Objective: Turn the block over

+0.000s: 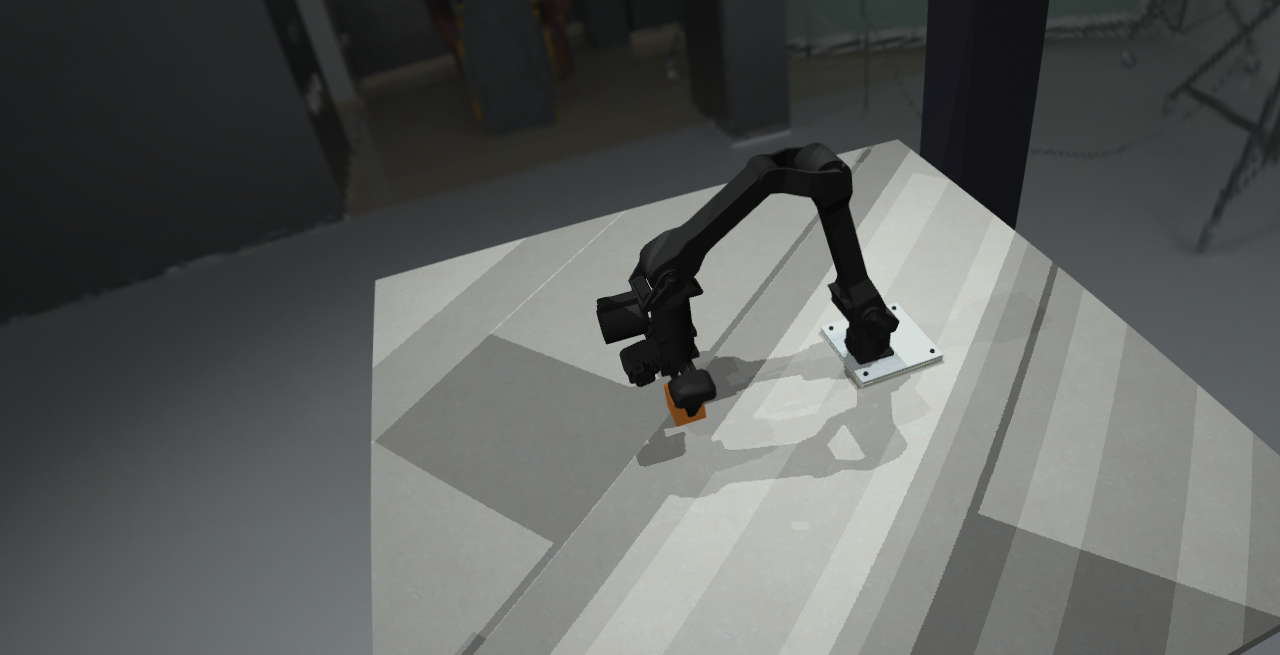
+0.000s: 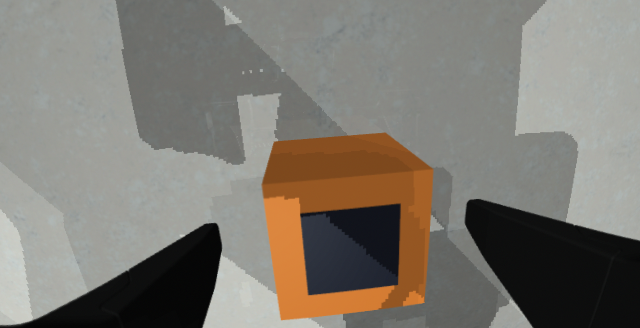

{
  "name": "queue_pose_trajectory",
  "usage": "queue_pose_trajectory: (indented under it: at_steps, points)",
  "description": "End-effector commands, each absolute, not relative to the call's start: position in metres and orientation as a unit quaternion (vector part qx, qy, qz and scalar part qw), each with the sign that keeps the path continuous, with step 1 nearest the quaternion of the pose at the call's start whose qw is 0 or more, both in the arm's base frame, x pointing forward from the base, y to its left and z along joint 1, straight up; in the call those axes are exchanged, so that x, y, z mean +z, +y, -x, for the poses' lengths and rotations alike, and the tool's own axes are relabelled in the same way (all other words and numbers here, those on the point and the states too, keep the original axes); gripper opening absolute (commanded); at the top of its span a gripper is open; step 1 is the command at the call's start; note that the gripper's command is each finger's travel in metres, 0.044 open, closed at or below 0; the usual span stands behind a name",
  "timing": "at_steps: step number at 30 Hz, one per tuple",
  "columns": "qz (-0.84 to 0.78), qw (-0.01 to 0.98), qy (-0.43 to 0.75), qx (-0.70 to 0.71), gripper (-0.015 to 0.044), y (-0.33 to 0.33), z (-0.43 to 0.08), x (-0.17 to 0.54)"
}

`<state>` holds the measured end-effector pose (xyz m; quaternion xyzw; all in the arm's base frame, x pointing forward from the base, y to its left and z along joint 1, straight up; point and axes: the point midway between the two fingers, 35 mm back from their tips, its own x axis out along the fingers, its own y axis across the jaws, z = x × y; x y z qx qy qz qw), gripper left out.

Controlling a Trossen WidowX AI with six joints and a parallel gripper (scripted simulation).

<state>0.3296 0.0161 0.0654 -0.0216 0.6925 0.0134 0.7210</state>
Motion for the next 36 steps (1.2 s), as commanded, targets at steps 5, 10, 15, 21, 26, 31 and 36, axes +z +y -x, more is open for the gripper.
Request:
queue_pose_trajectory:
  at_steps: [5, 10, 15, 21, 26, 31, 36]
  points:
    - [0.022, 0.718, 0.696, 0.017, 0.0361, 0.016, -0.327, 0.057]
    - [0.022, 0.718, 0.696, 0.017, 0.023, 0.016, -0.327, 0.057]
    - [0.022, 0.718, 0.696, 0.017, 0.0197, 0.016, -0.327, 0.057]
    - [0.022, 0.718, 0.696, 0.017, 0.0157, 0.016, -0.327, 0.057]
    - [0.022, 0.718, 0.696, 0.017, 0.0123, 0.016, -0.327, 0.057]
    - [0.022, 0.718, 0.696, 0.017, 0.0051, 0.016, -0.327, 0.061]
    - [0.022, 0.718, 0.696, 0.017, 0.0, 0.017, -0.326, 0.086]
